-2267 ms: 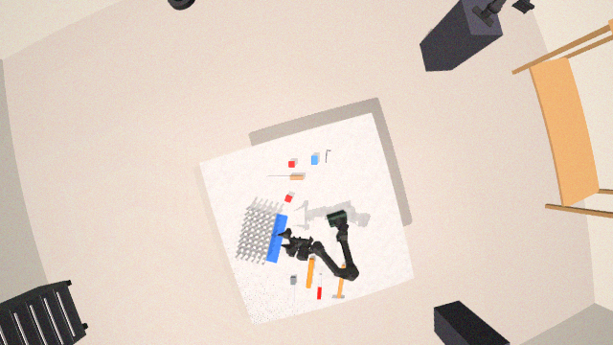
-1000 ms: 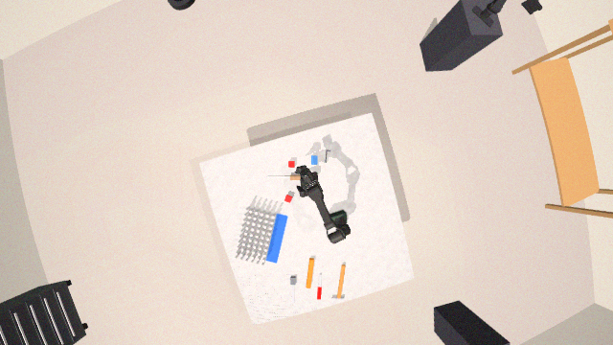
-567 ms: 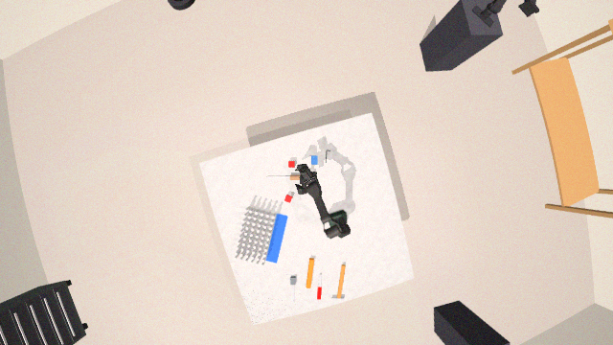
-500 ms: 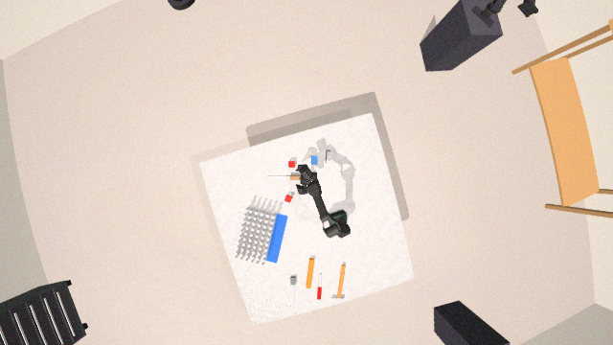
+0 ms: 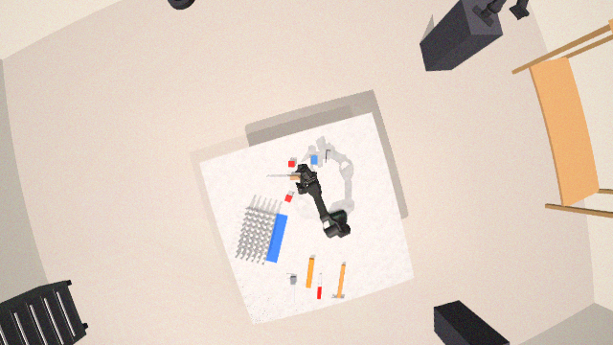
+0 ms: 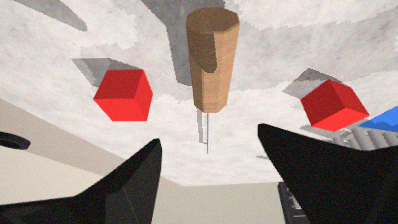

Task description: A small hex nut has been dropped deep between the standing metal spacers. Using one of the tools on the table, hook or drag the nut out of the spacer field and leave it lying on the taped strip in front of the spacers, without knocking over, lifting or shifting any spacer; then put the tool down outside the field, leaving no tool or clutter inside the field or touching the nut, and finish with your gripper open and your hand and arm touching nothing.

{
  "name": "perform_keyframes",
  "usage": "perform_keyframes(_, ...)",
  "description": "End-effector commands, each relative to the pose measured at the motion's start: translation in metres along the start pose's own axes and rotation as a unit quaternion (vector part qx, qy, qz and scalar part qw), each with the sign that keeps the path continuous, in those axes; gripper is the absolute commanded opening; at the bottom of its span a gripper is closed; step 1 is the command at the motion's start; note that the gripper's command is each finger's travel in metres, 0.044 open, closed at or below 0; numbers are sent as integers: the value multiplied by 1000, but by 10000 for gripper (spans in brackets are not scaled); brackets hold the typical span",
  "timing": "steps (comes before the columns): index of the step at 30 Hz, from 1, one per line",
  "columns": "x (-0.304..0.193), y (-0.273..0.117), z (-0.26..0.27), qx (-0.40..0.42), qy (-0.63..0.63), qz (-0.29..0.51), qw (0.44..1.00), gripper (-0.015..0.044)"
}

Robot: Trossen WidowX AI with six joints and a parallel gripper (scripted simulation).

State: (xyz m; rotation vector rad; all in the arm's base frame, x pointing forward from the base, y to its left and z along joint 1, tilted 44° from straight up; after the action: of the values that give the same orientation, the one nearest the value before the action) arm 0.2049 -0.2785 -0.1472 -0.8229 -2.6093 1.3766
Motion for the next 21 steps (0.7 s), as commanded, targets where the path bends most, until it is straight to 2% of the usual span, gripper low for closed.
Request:
perform_keyframes(1,1,0,-1,-1,3,0,1000,280)
perform_keyframes(21,10,16,0,-1,4,0,1000,280)
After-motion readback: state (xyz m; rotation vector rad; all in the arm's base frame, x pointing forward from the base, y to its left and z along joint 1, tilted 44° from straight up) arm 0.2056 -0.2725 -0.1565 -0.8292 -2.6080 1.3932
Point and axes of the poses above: the point midway between the two fingers, 35 mm back from their tips, its own y axis out along the fingers, its own z axis across the jaws, x = y × z, the point moved 8 cm from there along -y, back along the fingers, and after that the axes turned 14 degrees about y, right-handed, at the moved point
